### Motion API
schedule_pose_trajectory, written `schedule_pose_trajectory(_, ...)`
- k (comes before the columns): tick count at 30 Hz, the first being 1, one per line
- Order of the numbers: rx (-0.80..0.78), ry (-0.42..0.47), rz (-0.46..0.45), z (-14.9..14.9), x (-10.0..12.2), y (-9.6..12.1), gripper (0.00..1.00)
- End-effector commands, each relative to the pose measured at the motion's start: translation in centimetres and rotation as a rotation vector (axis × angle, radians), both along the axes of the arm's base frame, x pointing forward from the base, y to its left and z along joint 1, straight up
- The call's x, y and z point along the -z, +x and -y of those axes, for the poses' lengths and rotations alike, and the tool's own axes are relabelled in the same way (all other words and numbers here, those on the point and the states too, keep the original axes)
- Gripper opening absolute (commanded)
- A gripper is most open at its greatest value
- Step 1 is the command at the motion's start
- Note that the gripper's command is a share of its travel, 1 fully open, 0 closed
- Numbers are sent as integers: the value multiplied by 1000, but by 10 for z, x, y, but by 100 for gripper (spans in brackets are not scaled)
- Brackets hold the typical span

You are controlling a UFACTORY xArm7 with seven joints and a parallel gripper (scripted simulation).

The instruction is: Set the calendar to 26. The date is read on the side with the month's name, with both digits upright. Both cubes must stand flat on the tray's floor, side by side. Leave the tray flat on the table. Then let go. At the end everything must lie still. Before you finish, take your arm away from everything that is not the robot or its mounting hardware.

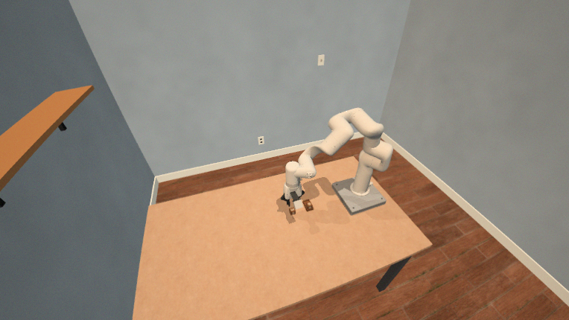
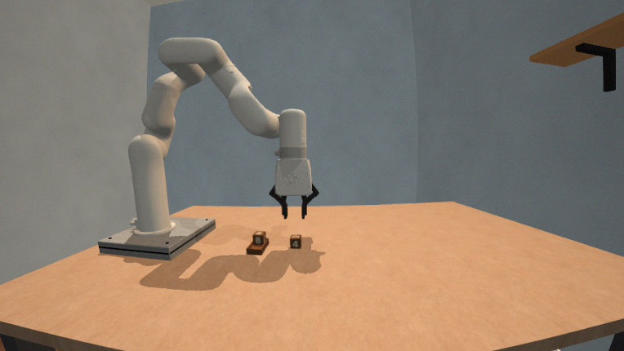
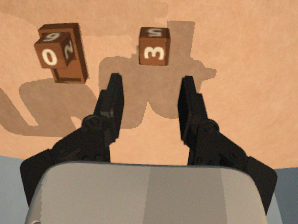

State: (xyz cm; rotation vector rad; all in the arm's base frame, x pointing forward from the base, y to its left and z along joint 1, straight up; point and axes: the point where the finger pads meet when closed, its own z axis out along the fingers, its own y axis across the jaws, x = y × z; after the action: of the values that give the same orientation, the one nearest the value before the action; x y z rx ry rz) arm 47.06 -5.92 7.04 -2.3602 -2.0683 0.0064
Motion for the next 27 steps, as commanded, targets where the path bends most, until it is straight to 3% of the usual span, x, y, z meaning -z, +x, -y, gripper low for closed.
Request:
schedule_pose_trajectory(1, 0, 0, 4, 0, -2, 1, 49)
schedule_pose_trajectory(27, 0, 0, 4, 0, 3, 1, 49)
